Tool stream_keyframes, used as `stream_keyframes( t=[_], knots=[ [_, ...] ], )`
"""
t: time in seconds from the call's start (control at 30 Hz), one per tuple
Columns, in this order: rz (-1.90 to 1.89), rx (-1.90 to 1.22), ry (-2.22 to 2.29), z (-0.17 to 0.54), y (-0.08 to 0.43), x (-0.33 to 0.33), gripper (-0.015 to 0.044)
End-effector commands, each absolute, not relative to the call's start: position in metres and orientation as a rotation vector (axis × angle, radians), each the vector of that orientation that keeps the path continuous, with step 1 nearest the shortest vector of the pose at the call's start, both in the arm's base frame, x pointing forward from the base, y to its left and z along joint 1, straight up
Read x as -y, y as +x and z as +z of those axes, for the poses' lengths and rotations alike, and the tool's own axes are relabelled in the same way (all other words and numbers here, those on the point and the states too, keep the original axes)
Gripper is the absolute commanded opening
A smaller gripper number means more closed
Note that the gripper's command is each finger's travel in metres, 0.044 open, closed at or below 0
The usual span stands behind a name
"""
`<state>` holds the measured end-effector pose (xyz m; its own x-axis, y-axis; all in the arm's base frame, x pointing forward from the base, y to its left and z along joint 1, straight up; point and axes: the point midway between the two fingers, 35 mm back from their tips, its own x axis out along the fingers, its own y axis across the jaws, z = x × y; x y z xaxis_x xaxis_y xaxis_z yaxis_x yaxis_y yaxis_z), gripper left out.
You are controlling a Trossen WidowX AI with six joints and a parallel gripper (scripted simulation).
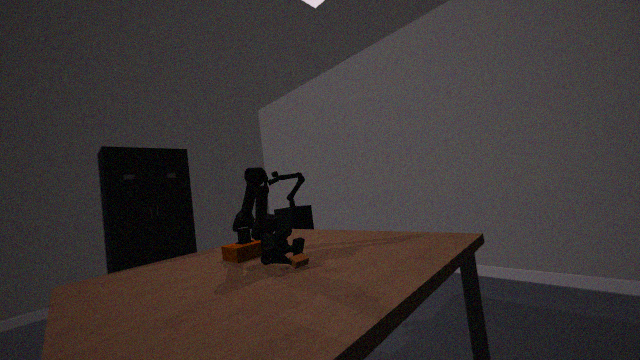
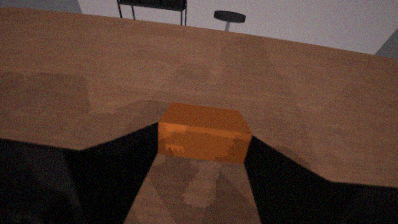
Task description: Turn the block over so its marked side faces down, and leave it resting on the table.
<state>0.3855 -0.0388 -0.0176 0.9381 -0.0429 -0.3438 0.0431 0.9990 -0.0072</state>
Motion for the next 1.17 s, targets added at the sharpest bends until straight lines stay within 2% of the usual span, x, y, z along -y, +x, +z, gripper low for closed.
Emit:
stream_keyframes(
  t=[0.0,0.1,1.13],
  knots=[
    [-0.041,-0.346,0.004,-0.0167,0.3857,0.0384,0.0368],
    [-0.041,-0.346,0.004,-0.0167,0.3857,0.0384,0.0440],
    [-0.041,-0.346,0.004,-0.0167,0.3857,0.0384,0.0440]
  ],
)
